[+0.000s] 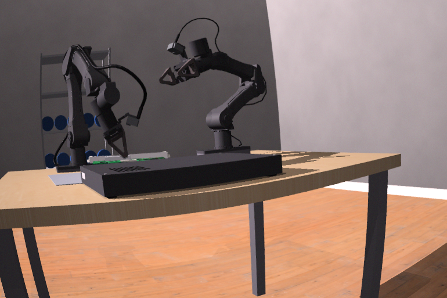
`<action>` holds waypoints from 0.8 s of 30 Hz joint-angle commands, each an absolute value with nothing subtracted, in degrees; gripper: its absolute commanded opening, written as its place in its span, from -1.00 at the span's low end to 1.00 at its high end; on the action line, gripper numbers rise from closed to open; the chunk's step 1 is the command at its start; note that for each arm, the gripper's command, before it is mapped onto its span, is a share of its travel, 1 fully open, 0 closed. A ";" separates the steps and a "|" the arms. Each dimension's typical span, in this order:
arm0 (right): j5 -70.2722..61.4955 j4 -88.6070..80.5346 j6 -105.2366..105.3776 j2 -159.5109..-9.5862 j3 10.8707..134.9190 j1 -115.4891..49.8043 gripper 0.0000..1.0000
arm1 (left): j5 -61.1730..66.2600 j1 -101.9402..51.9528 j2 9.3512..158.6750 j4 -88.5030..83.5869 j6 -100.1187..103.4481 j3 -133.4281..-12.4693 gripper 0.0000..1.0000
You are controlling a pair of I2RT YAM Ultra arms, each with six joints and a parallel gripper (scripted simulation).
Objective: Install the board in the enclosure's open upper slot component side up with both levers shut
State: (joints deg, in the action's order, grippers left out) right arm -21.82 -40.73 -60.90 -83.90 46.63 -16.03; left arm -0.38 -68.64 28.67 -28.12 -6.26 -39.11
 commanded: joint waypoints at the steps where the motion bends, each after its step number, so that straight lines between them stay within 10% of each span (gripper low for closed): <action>1: -22.14 -41.30 -58.48 -85.28 49.61 -18.34 -0.63 | -0.83 -69.12 27.39 -28.56 -5.88 -40.88 1.00; 24: -24.92 -46.58 -76.67 -94.18 58.59 -16.49 -0.63 | -0.83 -69.12 27.39 -28.56 -5.88 -40.88 1.00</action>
State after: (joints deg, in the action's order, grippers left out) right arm -22.15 -45.54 -75.18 -92.99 55.66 -15.27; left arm -0.38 -68.64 28.67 -28.12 -6.26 -39.11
